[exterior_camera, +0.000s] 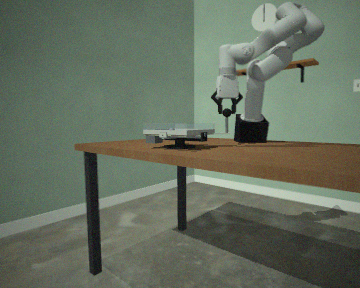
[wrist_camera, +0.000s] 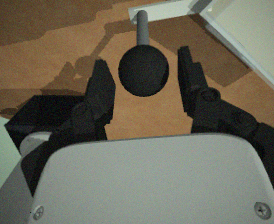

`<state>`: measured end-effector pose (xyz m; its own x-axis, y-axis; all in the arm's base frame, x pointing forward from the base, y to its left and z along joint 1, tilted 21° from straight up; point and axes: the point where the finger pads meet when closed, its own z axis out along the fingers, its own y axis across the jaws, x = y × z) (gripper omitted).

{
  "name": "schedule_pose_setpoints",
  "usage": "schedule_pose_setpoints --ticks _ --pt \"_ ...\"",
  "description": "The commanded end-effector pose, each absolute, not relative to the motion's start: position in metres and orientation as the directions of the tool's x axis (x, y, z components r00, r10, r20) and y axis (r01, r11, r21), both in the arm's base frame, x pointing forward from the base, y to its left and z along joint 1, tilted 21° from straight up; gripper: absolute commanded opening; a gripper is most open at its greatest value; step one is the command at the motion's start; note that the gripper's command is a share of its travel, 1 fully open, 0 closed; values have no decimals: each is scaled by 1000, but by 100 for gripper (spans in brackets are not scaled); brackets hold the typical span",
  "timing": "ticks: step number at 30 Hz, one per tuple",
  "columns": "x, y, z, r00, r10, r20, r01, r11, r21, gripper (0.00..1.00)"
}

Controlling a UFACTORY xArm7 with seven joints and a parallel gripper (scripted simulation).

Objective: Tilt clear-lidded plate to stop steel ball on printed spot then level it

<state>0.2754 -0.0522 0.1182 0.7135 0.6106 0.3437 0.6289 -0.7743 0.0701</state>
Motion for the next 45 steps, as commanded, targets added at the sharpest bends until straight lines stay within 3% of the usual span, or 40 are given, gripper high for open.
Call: schedule_pose_setpoints --ticks 1,39,40,45 --pt "274 -53 124 713 611 345 629 -774 72 61" --pt "262 -60 161 713 611 345 629 -774 72 61" --pt "262 -60 161 713 611 345 629 -774 72 100" --pt "262 -60 161 713 611 345 629 -774 72 100"
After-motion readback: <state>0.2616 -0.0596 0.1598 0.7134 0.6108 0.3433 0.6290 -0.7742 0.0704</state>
